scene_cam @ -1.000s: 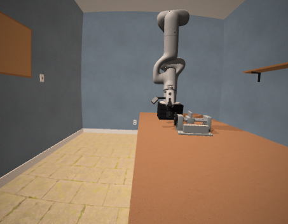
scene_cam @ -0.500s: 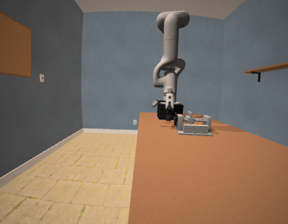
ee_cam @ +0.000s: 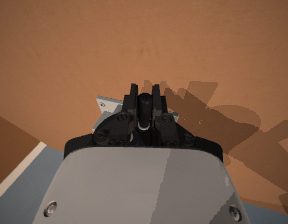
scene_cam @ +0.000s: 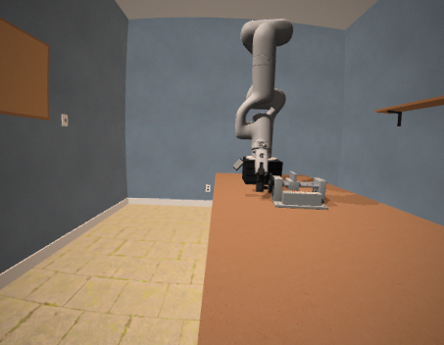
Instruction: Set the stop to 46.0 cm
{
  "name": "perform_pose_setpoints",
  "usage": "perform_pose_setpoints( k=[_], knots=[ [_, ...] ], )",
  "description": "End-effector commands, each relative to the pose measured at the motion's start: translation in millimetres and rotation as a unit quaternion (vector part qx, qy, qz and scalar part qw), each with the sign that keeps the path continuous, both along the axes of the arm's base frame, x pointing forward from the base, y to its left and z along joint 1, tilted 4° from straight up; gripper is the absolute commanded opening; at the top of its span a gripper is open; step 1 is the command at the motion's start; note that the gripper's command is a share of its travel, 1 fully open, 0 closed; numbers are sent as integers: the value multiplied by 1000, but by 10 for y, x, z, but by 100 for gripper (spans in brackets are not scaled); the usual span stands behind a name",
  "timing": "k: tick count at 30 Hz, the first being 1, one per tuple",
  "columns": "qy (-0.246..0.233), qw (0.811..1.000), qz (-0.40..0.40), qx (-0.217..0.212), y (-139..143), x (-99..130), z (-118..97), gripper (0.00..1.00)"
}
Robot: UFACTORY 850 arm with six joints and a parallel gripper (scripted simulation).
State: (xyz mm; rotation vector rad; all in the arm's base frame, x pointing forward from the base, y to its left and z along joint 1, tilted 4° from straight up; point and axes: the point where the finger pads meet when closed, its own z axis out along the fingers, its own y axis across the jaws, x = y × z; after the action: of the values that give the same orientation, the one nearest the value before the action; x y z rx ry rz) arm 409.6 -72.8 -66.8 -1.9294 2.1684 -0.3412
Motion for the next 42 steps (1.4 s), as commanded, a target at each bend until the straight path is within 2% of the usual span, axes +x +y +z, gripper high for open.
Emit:
perform_pose_setpoints(
  k=[1, 10, 20, 30, 42],
  knots=[
    [-2, 1000, 0, 0, -14, 117, -31, 6],
    [-2, 1000, 0, 0, -33, 281, 1, 6],
    [-2, 1000, 0, 0, -51, 423, 174, 6],
    [-2, 1000, 0, 0, -53, 425, 332, 6],
    [-2, 1000, 0, 0, -41, 313, 494, 6]
  ],
)
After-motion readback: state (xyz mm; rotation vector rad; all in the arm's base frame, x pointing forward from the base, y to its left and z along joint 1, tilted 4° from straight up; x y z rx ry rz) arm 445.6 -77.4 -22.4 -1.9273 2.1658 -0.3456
